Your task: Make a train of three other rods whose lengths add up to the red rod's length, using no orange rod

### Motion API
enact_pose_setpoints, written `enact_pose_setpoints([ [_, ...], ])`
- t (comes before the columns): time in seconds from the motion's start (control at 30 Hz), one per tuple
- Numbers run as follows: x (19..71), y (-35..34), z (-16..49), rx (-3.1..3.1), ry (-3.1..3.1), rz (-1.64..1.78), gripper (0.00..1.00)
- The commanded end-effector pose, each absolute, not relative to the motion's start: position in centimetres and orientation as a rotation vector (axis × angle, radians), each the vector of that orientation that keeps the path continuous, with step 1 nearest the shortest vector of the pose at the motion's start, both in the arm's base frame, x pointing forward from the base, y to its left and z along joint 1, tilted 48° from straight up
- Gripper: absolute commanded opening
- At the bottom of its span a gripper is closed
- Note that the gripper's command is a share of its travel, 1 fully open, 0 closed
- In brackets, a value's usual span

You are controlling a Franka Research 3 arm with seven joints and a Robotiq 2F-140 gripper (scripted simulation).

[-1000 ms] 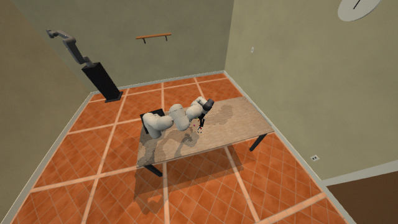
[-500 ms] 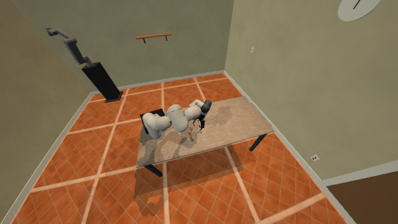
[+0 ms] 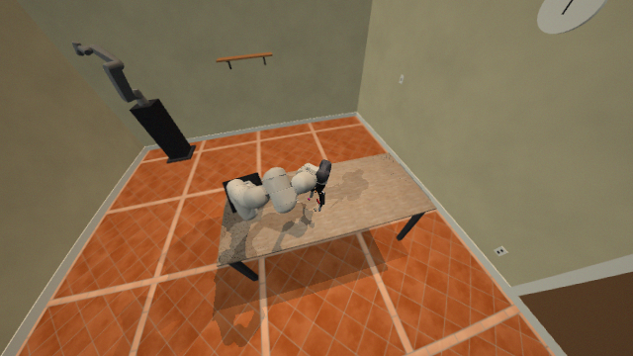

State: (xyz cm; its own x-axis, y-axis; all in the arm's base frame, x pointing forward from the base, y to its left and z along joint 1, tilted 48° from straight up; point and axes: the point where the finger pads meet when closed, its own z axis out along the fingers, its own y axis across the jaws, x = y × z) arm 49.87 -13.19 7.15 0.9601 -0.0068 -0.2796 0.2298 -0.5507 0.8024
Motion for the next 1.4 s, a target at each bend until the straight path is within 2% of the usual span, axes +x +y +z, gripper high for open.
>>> enact_pose_setpoints([
  [0.0,51.4,-12.7,6.3,2.164,0.083,-0.15,1.0],
  [0.6,52.2,-10.8,3.4,2.296,0.079,0.15,1.0],
  [1.37,52.1,-10.4,3.1,2.311,0.078,0.172,1.0],
])
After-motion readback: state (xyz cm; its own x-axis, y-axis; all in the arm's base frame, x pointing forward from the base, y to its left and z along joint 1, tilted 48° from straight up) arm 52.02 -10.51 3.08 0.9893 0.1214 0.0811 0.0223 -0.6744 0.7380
